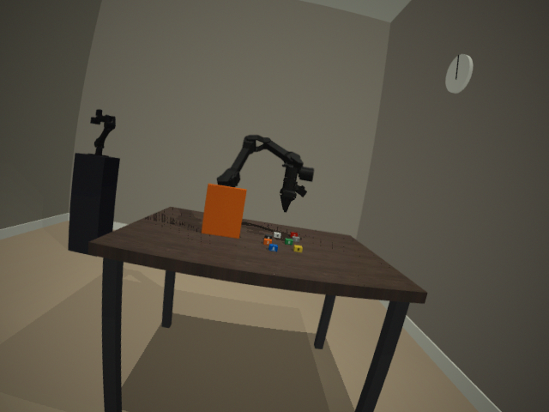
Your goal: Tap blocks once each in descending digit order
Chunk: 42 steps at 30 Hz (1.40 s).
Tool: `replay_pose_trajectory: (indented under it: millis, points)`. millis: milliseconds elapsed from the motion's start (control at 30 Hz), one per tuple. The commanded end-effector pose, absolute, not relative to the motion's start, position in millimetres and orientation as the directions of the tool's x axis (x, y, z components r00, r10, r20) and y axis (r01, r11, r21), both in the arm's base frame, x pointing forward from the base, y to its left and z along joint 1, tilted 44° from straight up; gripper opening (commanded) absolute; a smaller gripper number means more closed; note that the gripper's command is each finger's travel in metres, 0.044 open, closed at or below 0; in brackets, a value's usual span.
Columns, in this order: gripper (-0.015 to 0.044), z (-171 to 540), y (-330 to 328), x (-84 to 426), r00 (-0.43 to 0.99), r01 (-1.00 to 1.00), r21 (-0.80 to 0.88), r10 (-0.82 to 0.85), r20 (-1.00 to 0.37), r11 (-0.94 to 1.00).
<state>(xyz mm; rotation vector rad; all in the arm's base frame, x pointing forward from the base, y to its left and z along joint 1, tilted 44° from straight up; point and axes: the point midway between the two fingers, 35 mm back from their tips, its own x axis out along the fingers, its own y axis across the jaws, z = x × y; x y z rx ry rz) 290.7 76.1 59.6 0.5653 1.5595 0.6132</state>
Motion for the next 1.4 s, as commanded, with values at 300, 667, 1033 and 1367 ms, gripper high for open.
replay_pose_trajectory:
  millis: [300, 667, 1033, 1367]
  points:
    - [0.04, 94.5, 121.8, 354.6, -0.069, -0.017, 0.688, 0.685, -0.725, 0.726]
    - [0.04, 94.5, 121.8, 354.6, -0.069, -0.017, 0.688, 0.685, -0.725, 0.726]
    - [0.04, 39.3, 64.2, 362.7, -0.069, -0.017, 0.684, 0.682, -0.728, 0.729]
    - [0.04, 39.3, 64.2, 362.7, -0.069, -0.017, 0.684, 0.682, -0.728, 0.729]
